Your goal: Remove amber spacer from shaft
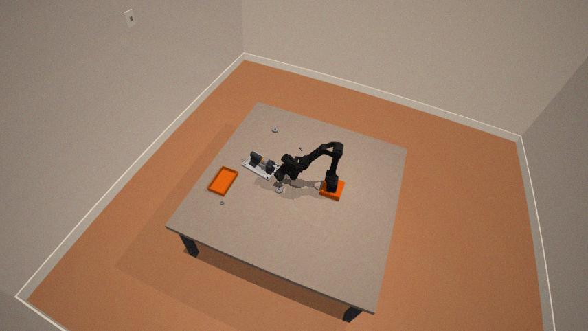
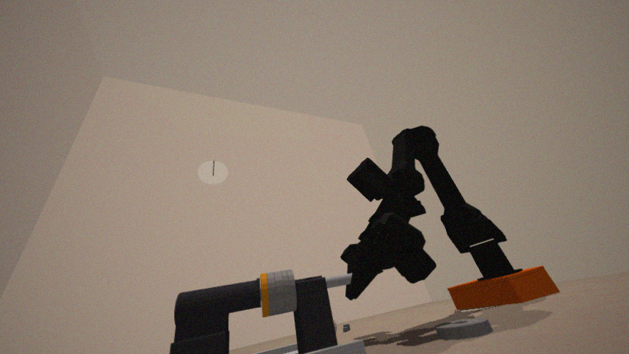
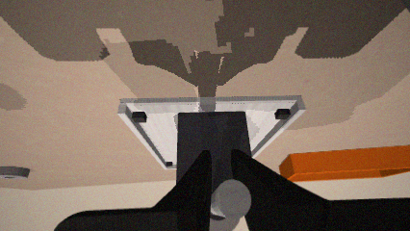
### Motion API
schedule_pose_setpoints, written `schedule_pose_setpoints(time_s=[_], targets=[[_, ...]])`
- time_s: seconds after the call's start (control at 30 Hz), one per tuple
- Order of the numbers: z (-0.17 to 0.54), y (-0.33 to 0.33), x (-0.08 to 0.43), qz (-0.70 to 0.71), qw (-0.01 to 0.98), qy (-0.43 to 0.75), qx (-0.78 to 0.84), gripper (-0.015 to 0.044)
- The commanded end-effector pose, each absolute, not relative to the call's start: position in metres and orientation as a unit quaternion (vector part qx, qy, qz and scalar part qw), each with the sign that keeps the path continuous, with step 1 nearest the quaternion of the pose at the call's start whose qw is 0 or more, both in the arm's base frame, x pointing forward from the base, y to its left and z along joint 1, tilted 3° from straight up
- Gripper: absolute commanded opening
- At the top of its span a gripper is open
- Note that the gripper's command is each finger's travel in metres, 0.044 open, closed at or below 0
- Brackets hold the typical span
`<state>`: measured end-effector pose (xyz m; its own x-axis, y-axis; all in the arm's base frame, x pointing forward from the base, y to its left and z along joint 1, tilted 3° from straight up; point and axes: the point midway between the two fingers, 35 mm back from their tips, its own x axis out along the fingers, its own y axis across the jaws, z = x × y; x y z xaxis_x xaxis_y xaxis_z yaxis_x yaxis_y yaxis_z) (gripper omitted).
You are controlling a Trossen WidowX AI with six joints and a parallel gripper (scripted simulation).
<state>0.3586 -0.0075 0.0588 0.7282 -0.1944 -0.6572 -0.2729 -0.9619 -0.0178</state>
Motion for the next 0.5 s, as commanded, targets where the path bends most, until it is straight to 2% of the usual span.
schedule_pose_setpoints(time_s=[0.0, 0.47], targets=[[0.0596, -0.0077, 0.3572, 0.346, 0.058, 0.127, -0.928, 0.0], [0.0594, -0.0072, 0.3554, 0.346, 0.058, 0.127, -0.928, 0.0]])
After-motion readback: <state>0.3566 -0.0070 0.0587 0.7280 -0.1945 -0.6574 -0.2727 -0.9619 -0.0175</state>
